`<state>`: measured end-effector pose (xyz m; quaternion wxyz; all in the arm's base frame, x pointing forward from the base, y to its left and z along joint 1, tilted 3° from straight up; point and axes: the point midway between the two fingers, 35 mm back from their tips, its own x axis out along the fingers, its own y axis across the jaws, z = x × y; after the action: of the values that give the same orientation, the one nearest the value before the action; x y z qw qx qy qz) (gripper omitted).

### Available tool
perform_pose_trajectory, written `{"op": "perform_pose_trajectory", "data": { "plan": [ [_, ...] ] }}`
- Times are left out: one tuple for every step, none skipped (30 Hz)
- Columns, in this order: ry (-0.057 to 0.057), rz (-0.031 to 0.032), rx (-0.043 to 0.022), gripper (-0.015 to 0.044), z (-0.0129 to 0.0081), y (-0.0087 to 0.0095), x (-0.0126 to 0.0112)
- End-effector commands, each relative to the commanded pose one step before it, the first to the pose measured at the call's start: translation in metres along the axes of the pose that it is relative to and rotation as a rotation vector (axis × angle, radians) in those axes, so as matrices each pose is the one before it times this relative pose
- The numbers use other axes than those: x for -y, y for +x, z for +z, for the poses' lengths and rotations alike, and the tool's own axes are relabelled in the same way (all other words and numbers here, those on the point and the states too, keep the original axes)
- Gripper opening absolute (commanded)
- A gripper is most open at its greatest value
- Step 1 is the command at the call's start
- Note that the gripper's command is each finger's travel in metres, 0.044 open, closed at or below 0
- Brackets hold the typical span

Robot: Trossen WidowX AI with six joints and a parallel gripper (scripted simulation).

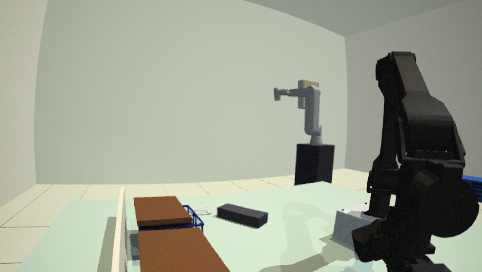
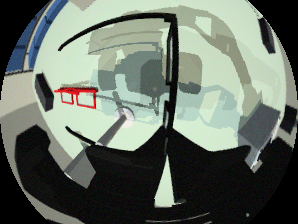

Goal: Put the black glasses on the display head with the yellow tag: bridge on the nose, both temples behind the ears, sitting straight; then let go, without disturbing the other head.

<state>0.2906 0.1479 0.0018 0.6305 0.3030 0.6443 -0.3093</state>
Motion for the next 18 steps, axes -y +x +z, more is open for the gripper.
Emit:
{"op": "perform_pose_trajectory", "data": {
  "plan": [
    [-0.0030, 0.00664, 0.00935, 0.0000, 0.00486, -0.00189, 0.00022],
    [0.0000, -0.00002, 0.00007, 0.0000, 0.00075, 0.00000, 0.00021],
    [0.0000, -0.00002, 0.00008, 0.0000, 0.00078, 0.00000, 0.00021],
    [0.0000, -0.00002, 0.00007, 0.0000, 0.00073, 0.00000, 0.00020],
    [0.0000, -0.00002, 0.00007, 0.0000, 0.00075, 0.00000, 0.00020],
    [0.0000, -0.00002, 0.00008, 0.0000, 0.00080, 0.00000, 0.00020],
    [0.0000, -0.00002, 0.00007, 0.0000, 0.00072, 0.00000, 0.00018],
    [0.0000, -0.00002, 0.00007, 0.0000, 0.00075, 0.00000, 0.00018],
    [0.0000, -0.00002, 0.00007, 0.0000, 0.00069, 0.00000, 0.00016],
    [0.0000, -0.00001, 0.00007, 0.0000, 0.00068, 0.00000, 0.00014],
    [0.0000, -0.00001, 0.00007, 0.0000, 0.00069, 0.00000, 0.00012],
    [0.0000, -0.00001, 0.00007, 0.0000, 0.00070, 0.00000, 0.00011],
    [0.0000, -0.00001, 0.00007, 0.0000, 0.00070, 0.00000, 0.00010],
    [0.0000, -0.00001, 0.00007, 0.0000, 0.00074, 0.00000, 0.00010],
    [0.0000, 0.00000, -0.00001, 0.0000, -0.00014, 0.00000, 0.00000],
    [0.0000, 0.00000, -0.00002, 0.0000, -0.00023, 0.00000, 0.00001],
    [0.0000, 0.00000, -0.00004, 0.0000, -0.00035, 0.00000, 0.00004],
    [0.0000, -0.00001, -0.00001, 0.0000, -0.00012, 0.00000, 0.00008]
  ]
}}
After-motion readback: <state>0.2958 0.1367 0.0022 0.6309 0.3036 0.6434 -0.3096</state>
